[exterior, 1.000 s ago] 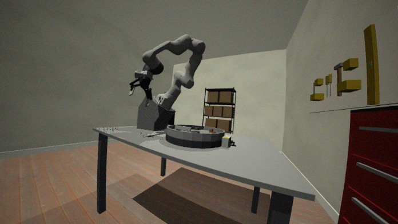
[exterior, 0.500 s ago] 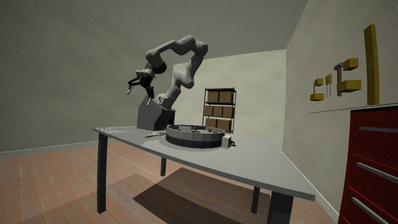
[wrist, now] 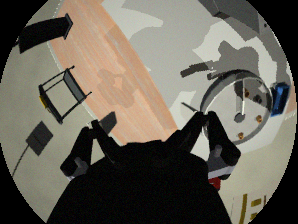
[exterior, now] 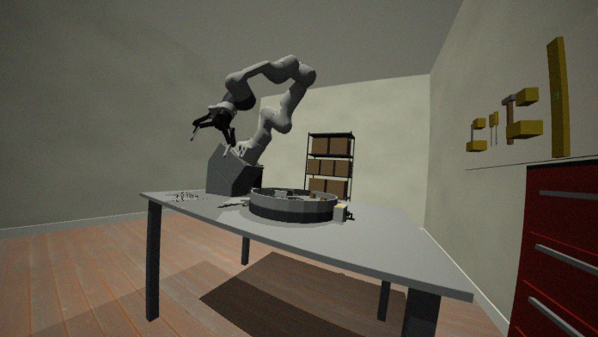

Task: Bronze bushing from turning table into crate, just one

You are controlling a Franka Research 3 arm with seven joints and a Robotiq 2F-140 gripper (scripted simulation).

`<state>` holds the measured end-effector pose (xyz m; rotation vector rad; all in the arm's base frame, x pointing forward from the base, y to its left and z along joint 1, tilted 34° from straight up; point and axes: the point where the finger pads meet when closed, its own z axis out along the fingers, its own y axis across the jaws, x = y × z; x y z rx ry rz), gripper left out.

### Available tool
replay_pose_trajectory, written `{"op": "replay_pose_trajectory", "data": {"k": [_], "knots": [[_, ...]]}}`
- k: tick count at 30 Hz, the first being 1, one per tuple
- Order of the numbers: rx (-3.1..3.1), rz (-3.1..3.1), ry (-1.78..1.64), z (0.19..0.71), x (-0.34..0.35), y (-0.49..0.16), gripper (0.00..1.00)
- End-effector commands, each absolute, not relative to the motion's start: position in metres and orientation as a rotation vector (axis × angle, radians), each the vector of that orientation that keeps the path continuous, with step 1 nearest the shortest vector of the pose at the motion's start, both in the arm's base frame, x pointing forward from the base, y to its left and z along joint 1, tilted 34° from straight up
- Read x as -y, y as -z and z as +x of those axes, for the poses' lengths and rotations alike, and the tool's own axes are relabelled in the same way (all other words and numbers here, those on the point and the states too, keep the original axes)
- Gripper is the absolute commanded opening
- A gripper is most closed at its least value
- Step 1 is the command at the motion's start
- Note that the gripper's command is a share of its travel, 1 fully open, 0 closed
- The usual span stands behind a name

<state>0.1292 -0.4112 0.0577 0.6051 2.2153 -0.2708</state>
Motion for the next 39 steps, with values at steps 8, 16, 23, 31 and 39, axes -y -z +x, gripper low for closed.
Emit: {"op": "replay_pose_trajectory", "data": {"k": [8,16,23,31,39], "knots": [[-2.116,0.916,0.176,0.139,0.417,-0.068,1.0],[-2.054,1.049,0.135,0.15,0.418,-0.077,1.0],[-1.995,1.157,0.097,0.159,0.418,-0.084,1.0],[-1.919,1.278,0.048,0.17,0.416,-0.092,1.0],[-1.84,1.391,-0.004,0.181,0.412,-0.099,1.0]]}}
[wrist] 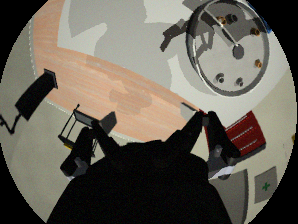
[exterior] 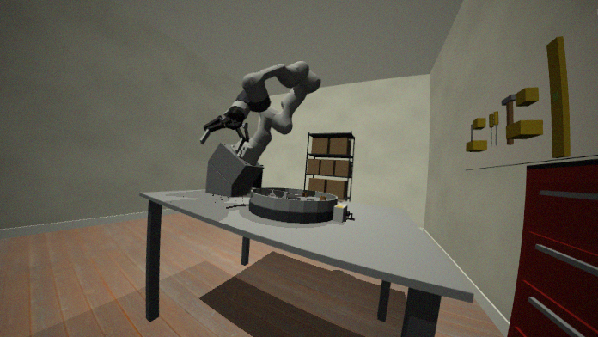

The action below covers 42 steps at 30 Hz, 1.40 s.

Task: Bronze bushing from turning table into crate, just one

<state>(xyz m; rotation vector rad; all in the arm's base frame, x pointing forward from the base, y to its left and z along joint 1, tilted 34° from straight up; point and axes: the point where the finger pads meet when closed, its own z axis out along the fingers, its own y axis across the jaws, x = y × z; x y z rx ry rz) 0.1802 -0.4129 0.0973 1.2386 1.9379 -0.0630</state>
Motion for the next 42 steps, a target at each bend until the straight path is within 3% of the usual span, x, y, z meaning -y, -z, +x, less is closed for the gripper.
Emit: {"op": "replay_pose_trajectory", "data": {"k": [1,42], "knots": [[-1.83,1.404,-0.011,0.183,0.411,-0.099,1.0],[-1.387,1.903,-0.323,0.234,0.366,-0.122,1.0]]}}
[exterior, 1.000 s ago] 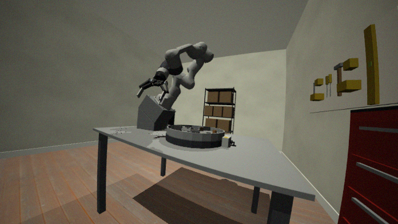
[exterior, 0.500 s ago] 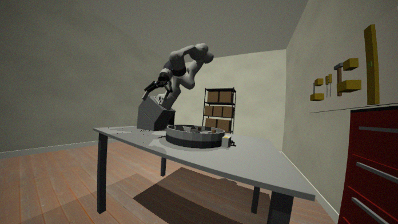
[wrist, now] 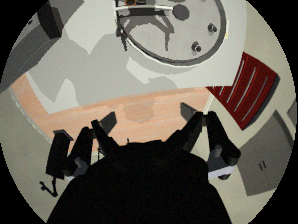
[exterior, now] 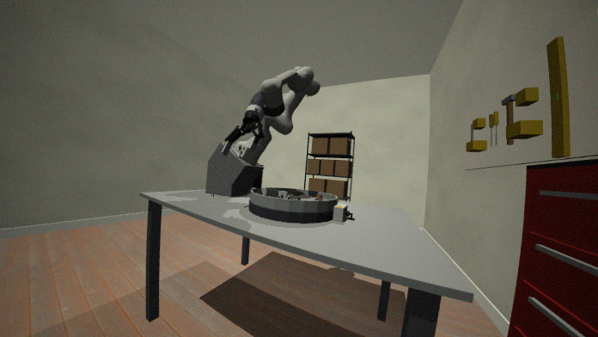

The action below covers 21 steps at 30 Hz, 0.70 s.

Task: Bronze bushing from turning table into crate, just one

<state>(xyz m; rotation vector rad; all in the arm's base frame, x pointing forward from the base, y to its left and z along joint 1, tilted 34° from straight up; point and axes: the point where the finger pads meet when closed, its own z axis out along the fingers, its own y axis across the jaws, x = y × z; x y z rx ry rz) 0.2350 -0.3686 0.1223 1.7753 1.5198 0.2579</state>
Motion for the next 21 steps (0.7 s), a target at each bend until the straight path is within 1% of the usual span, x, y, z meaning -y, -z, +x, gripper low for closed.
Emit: {"op": "replay_pose_trajectory", "data": {"k": [1,21], "knots": [[-1.376,1.914,-0.331,0.235,0.364,-0.123,1.0],[-1.162,2.116,-0.485,0.254,0.332,-0.127,1.0]]}}
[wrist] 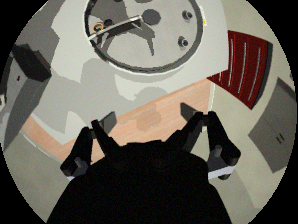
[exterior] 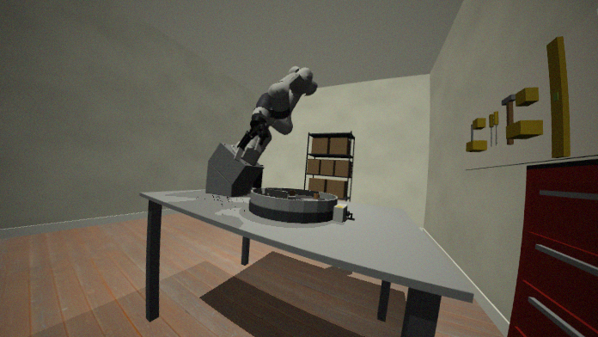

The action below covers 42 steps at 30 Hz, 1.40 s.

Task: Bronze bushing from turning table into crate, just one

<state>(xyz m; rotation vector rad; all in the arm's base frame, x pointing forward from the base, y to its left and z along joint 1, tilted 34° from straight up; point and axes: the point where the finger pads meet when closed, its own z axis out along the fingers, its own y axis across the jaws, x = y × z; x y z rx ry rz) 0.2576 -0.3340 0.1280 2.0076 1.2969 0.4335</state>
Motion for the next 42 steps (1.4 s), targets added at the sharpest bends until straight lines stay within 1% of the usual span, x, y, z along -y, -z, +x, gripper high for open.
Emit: {"op": "replay_pose_trajectory", "data": {"k": [1,18,35,42], "knots": [[-1.162,2.116,-0.485,0.254,0.332,-0.127,1.0],[-0.95,2.305,-0.627,0.27,0.295,-0.129,1.0],[-0.685,2.531,-0.78,0.284,0.244,-0.13,1.0],[-0.486,2.695,-0.866,0.29,0.202,-0.13,1.0]]}}
